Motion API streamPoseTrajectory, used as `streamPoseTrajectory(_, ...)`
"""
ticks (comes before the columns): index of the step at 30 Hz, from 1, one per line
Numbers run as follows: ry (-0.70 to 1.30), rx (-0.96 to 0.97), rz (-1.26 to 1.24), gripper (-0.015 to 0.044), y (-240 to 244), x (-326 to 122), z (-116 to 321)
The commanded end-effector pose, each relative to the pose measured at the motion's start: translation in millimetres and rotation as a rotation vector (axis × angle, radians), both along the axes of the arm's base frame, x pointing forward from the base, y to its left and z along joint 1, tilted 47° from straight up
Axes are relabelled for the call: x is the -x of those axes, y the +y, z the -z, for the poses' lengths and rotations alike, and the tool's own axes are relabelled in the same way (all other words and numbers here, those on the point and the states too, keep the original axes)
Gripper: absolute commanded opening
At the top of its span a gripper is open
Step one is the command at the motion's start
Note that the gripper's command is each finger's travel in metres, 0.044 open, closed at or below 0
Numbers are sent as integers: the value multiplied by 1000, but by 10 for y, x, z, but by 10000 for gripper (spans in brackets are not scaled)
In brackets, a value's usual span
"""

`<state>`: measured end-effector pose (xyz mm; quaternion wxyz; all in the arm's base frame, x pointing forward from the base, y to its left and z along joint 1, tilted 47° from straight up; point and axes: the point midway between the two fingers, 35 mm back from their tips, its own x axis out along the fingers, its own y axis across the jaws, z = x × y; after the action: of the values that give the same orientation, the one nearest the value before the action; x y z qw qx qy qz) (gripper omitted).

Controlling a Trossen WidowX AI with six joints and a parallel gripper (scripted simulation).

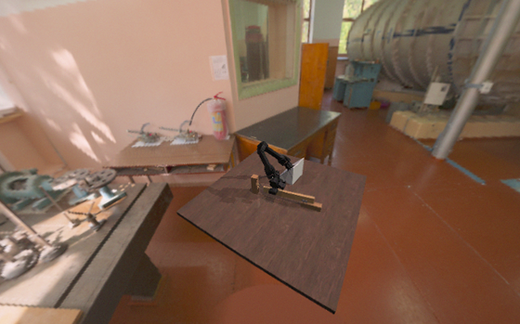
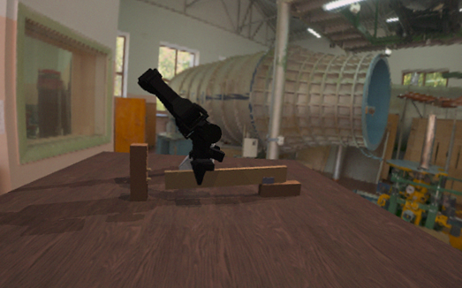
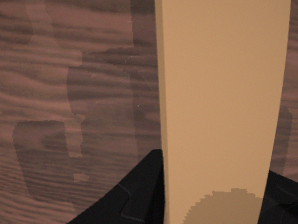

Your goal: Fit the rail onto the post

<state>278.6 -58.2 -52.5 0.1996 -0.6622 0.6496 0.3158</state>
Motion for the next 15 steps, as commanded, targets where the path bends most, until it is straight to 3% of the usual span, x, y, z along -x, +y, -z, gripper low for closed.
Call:
streamPoseTrajectory(1, -5, -18, -4, 0, 61, -24, -15)
streamPoseTrajectory(15, -6, -18, -4, 0, 113, -27, -63)
